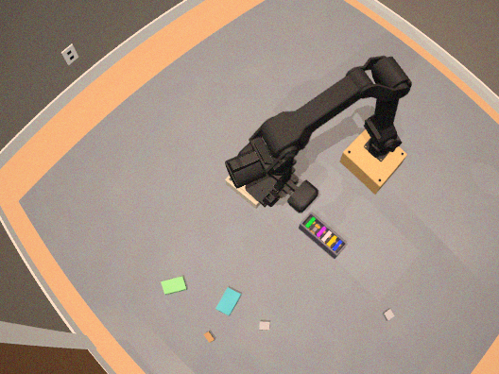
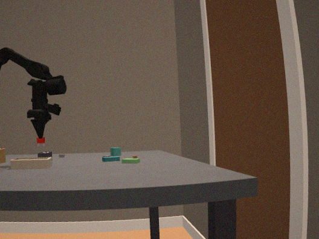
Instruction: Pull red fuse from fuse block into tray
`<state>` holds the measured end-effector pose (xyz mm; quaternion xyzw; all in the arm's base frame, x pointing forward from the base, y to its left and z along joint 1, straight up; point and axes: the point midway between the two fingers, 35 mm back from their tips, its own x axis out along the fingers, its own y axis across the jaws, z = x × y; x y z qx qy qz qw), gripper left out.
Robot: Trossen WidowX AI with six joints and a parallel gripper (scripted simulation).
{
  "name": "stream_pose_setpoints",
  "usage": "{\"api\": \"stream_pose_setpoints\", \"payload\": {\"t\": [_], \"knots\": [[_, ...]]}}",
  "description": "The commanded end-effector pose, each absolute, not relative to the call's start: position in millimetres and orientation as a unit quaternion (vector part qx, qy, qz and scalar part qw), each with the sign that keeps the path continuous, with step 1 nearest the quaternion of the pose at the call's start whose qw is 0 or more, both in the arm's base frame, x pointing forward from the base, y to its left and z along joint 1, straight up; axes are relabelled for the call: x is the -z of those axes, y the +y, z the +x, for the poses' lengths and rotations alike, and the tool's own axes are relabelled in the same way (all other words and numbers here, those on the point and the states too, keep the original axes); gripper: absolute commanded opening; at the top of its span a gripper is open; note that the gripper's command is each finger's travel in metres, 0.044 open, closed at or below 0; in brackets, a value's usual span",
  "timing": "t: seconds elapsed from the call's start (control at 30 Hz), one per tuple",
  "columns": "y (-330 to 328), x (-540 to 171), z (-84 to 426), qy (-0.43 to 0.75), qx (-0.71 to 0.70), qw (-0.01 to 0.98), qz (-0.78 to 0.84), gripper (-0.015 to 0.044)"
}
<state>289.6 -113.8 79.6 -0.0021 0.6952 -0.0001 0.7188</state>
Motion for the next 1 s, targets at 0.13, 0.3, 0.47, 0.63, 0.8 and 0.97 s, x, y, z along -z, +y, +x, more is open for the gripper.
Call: {"api": "stream_pose_setpoints", "payload": {"t": [0.13,0.3,0.47,0.63,0.8,0.97], "knots": [[-163,-78,279,0.699,0.002,0.715,-0.005,0.0],[-190,-77,270,0.699,0.002,0.715,-0.006,0.0],[-193,-77,268,0.699,0.003,0.715,-0.006,0.0],[-194,-72,269,0.699,0.003,0.715,-0.006,0.0],[-194,-64,269,0.699,0.003,0.715,-0.006,0.0],[-194,-55,269,0.699,0.003,0.715,-0.006,0.0]]}}
